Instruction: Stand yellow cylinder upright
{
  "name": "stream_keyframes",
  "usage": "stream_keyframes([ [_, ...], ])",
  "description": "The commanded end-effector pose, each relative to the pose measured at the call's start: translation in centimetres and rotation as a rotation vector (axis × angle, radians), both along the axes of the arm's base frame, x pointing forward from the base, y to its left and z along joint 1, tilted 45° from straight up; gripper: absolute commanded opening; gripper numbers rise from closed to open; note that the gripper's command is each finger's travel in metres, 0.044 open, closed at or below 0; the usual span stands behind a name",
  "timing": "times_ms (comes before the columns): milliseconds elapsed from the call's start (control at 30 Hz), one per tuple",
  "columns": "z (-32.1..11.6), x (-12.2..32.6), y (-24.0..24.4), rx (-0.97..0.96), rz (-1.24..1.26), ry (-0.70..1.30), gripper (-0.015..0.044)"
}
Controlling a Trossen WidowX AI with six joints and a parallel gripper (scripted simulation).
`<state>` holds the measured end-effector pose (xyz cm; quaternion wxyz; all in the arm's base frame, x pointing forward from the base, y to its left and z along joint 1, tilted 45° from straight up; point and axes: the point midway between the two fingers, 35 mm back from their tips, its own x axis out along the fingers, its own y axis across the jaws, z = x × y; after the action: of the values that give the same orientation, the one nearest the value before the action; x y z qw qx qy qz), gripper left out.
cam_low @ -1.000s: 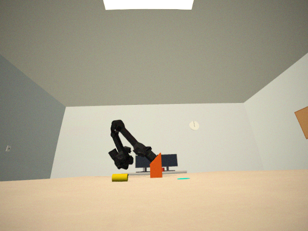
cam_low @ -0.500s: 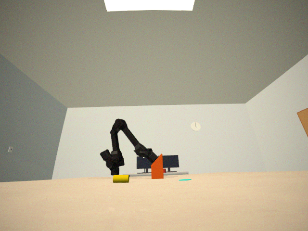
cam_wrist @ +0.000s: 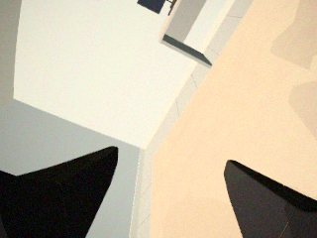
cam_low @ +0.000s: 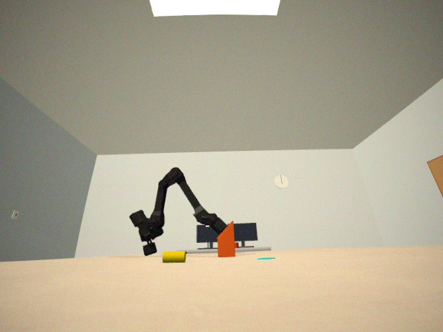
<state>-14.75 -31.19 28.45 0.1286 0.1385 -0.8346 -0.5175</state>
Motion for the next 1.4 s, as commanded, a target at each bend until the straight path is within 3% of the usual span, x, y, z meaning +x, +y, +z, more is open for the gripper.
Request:
stream_keyframes([
  [0,1.7,2.9,-1.7,0.088,0.123,0.049,0.0309],
  [267,2.5,8.3,-4.2,0.291,0.325,0.161,0.0309],
  [700,3.3,21.7,-5.9,0.482,0.768,0.371,0.0309],
  [1367,-3.6,36.9,0.2,0.913,1.228,0.62,0.0309],
])
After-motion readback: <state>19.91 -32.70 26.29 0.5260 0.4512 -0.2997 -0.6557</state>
